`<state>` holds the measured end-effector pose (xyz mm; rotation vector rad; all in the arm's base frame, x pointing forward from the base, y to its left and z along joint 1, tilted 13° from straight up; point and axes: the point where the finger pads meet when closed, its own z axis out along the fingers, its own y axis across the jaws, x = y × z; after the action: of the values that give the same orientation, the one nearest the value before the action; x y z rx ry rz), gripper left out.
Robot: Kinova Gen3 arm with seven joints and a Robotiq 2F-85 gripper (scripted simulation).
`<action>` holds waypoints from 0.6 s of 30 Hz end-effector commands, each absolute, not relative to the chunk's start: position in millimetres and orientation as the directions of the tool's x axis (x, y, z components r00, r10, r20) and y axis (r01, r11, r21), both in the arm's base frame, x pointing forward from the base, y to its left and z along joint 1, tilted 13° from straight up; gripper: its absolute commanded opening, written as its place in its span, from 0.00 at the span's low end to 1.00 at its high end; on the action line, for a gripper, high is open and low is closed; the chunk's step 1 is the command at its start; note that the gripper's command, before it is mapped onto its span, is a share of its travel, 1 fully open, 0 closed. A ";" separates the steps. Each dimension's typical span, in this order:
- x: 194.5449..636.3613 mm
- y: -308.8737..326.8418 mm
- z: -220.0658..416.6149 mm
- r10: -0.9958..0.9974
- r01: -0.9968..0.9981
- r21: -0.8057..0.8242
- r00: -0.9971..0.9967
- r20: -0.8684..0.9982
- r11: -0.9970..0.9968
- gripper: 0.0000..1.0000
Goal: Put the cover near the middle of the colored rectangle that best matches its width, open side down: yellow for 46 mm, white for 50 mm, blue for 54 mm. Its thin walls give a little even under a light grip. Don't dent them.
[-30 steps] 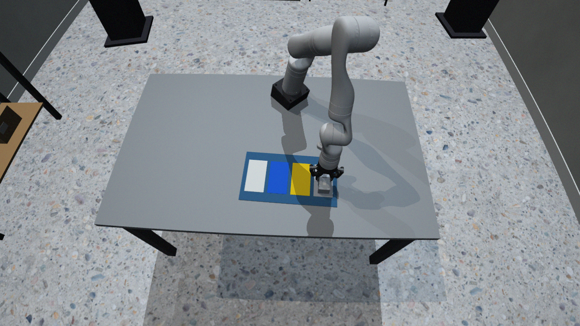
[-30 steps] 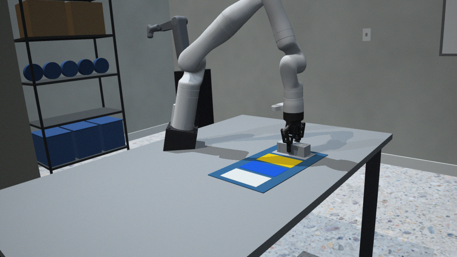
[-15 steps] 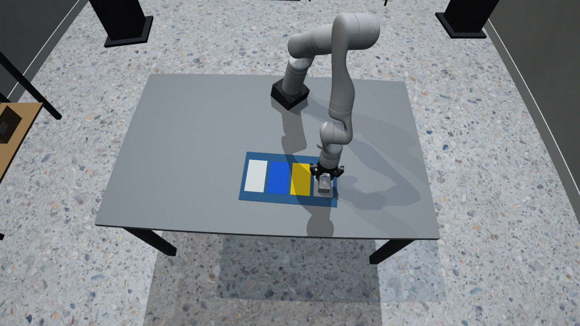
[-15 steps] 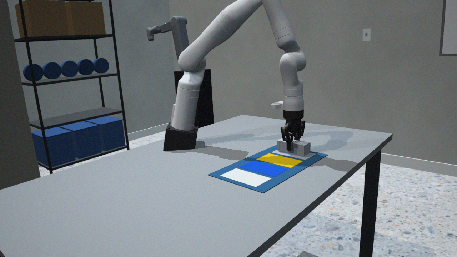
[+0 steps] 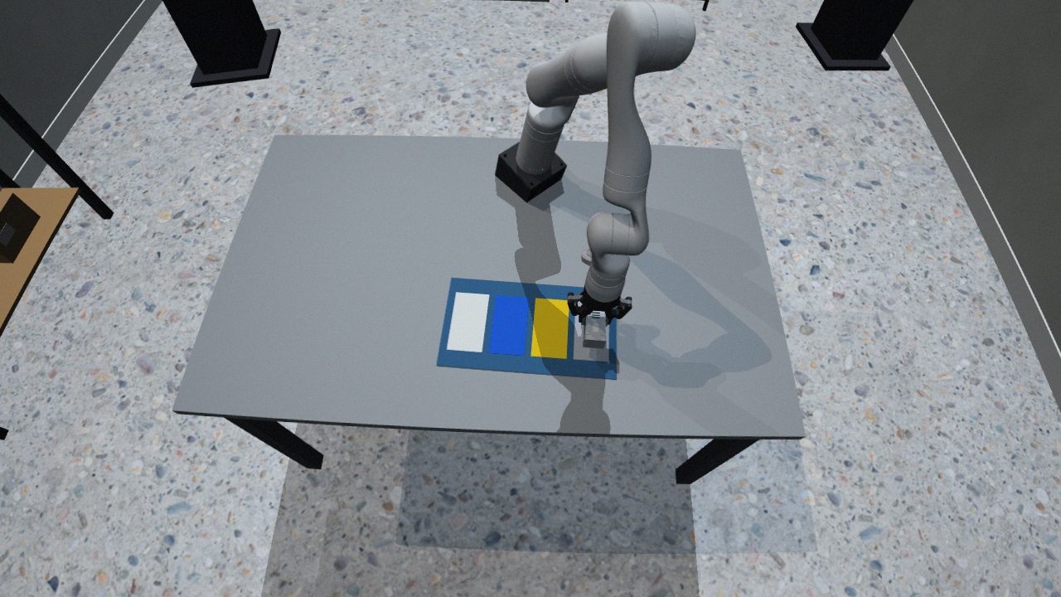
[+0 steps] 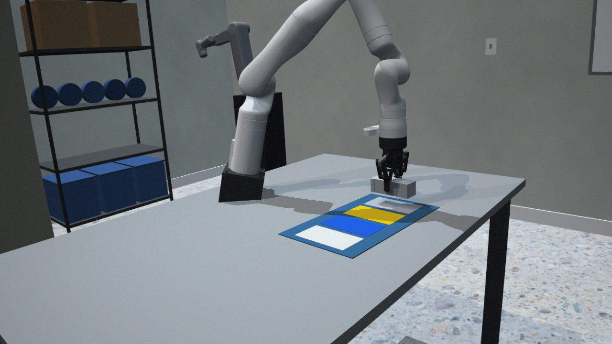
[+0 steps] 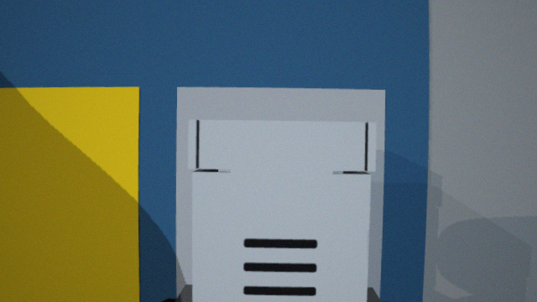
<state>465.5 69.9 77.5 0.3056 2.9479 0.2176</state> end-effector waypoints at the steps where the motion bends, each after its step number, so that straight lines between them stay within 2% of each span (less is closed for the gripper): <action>1: 465.1 69.2 83.6 0.215 0.190 0.162 -0.964 -0.155 0.968 0.00; 18: 461.7 66.9 101.3 0.215 0.190 0.162 -0.964 -0.155 0.968 0.00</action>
<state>461.3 66.9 100.4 0.3056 2.9478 0.2175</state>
